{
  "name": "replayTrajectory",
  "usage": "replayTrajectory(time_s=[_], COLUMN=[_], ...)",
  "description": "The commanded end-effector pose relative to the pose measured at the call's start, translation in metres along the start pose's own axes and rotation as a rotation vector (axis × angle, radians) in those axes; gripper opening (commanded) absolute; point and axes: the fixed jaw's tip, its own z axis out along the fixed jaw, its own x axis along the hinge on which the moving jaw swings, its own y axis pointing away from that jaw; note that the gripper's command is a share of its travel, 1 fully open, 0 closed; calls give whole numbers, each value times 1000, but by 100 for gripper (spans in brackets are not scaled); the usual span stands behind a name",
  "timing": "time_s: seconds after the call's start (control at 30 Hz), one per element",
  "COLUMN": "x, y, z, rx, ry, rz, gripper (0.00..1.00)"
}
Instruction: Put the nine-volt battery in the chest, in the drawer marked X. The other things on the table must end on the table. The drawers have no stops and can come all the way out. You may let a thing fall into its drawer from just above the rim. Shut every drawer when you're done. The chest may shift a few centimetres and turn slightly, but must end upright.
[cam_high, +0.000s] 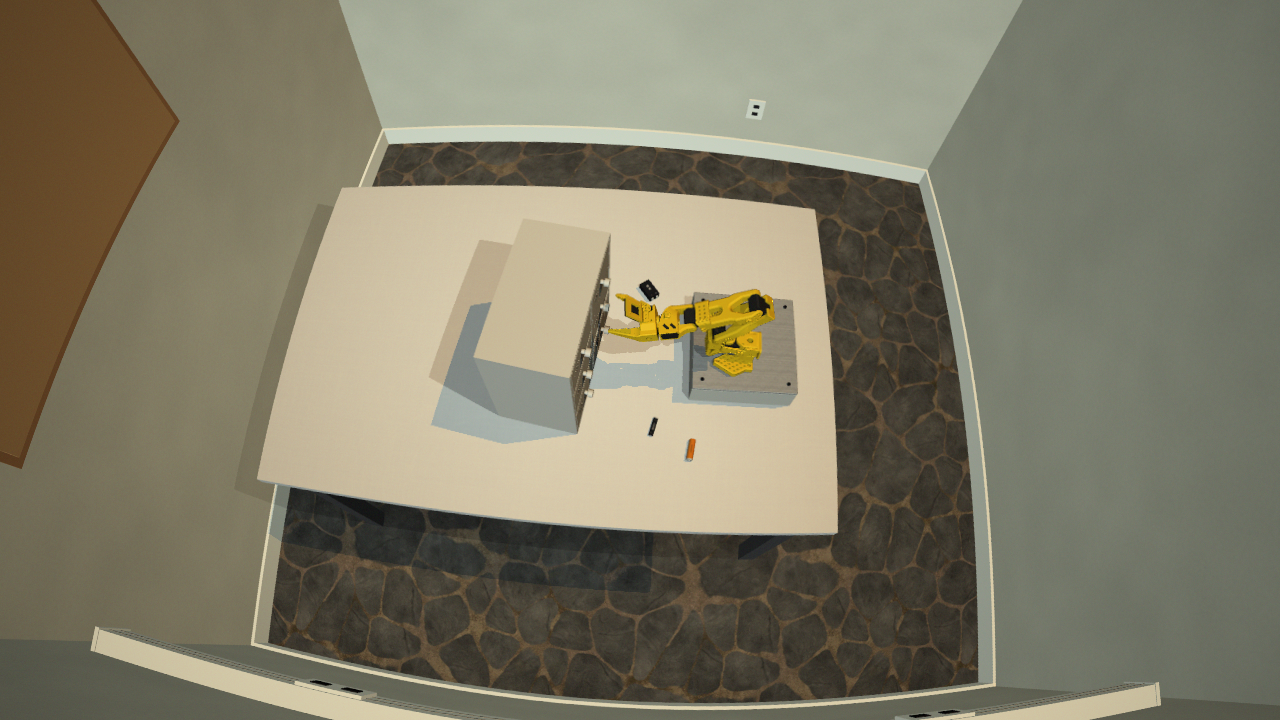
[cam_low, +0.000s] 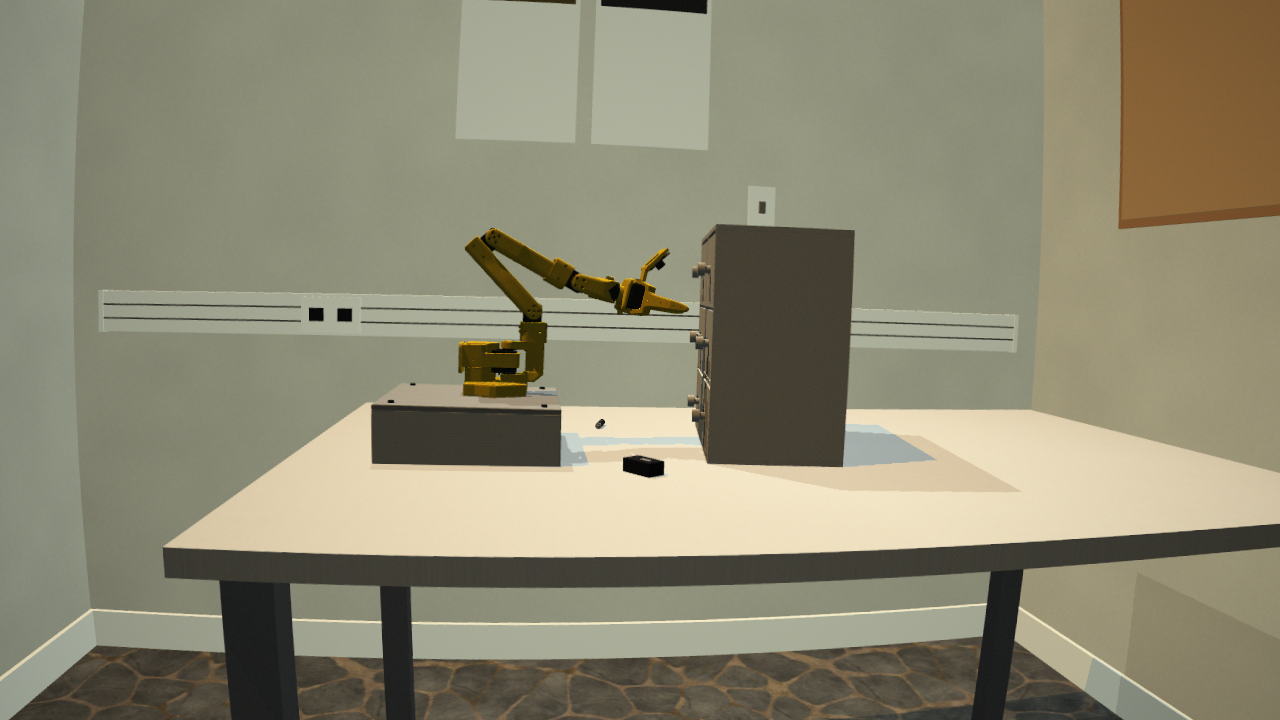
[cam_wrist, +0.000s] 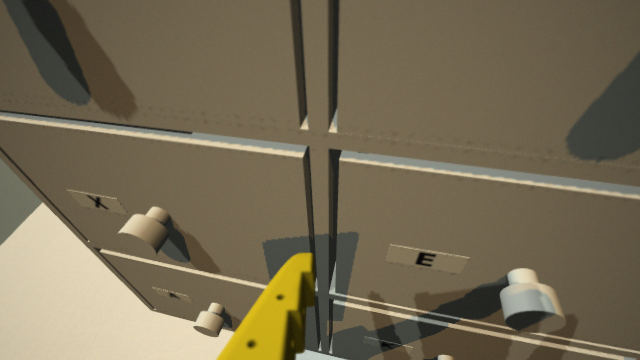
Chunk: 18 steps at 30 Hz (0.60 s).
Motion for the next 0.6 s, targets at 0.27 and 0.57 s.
replayTrajectory(time_s=[0.27,0.57], x=[0,5], y=[-19,-28], z=[-28,-40], rx=[84,128], ry=[29,38], rz=[26,37], gripper=[50,50])
